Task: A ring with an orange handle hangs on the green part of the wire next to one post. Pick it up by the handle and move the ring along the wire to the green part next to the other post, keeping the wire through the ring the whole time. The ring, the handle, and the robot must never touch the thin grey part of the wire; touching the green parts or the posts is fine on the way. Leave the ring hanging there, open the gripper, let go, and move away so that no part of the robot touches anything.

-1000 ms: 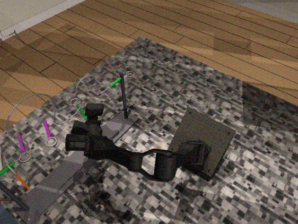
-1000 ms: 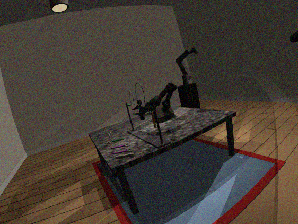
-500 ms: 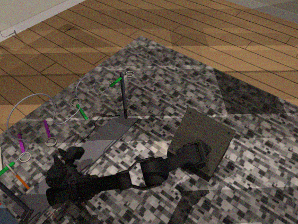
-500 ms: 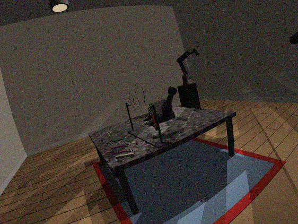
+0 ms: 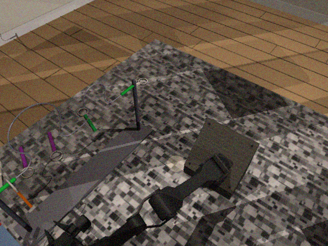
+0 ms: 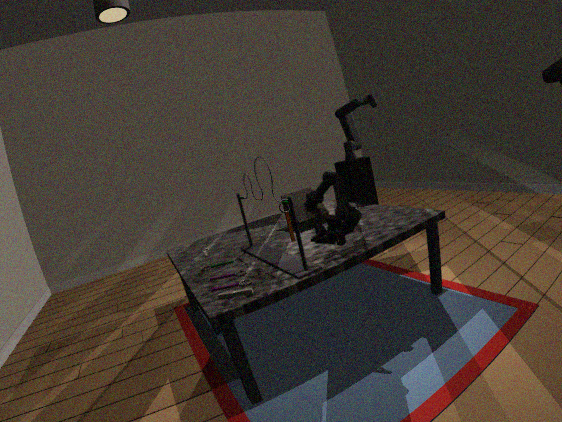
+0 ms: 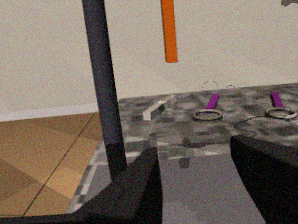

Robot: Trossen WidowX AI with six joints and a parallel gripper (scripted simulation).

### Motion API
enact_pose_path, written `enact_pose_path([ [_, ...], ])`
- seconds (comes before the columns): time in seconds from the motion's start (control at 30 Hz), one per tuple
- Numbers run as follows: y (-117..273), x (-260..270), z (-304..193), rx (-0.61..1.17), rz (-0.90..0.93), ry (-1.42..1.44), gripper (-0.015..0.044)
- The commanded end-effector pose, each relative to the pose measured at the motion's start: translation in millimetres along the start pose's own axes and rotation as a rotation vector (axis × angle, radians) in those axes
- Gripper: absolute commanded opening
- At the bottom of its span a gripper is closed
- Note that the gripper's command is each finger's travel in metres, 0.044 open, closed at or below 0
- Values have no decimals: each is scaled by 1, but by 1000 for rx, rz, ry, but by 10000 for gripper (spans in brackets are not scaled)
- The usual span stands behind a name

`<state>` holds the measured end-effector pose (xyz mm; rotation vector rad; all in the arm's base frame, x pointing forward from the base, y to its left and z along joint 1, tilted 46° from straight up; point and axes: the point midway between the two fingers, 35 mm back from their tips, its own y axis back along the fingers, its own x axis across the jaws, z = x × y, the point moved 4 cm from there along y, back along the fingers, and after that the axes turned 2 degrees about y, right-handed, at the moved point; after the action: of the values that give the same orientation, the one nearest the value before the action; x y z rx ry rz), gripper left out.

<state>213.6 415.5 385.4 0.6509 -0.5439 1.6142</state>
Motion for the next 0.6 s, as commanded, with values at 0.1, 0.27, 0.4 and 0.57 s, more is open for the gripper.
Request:
enact_pose_path([
  [0.1, 2, 3, -1, -13, -4, -48, 160],
  [0.27, -32, -1, 30, -16, -4, -47, 160],
  [0.4, -50, -4, 49, -17, 0, -46, 160],
  [0.57, -50, -4, 49, -17, 0, -46, 160],
])
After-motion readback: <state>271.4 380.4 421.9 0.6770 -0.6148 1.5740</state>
